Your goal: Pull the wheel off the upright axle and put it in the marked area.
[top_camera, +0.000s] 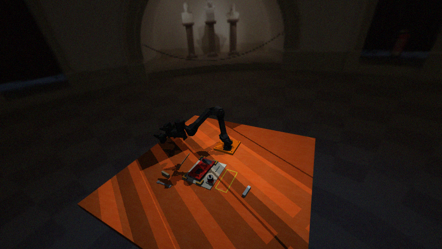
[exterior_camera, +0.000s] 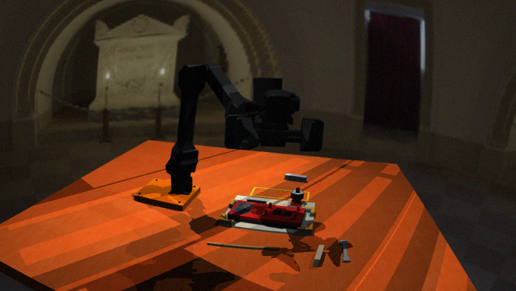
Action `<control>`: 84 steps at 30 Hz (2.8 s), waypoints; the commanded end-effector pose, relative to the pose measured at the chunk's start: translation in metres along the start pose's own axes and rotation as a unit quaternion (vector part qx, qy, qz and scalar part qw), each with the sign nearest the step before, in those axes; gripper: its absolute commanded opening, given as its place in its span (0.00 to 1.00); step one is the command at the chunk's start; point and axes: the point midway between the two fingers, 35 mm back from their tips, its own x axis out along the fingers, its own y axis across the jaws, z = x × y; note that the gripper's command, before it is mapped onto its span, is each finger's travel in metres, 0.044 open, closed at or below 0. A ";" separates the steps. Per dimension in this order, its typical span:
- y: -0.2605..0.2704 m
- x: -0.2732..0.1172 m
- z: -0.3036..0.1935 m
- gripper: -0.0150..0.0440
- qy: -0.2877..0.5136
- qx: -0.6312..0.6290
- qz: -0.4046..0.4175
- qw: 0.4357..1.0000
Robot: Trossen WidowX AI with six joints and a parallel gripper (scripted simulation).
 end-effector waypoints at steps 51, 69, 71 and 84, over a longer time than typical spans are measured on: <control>0.143 -0.372 -0.162 0.76 0.713 0.105 -0.097 0.686; 0.140 -0.375 -0.210 0.58 0.712 0.099 -0.098 0.688; 0.140 -0.375 -0.210 0.56 0.712 0.099 -0.098 0.688; 0.140 -0.375 -0.207 0.25 0.712 0.100 -0.098 0.688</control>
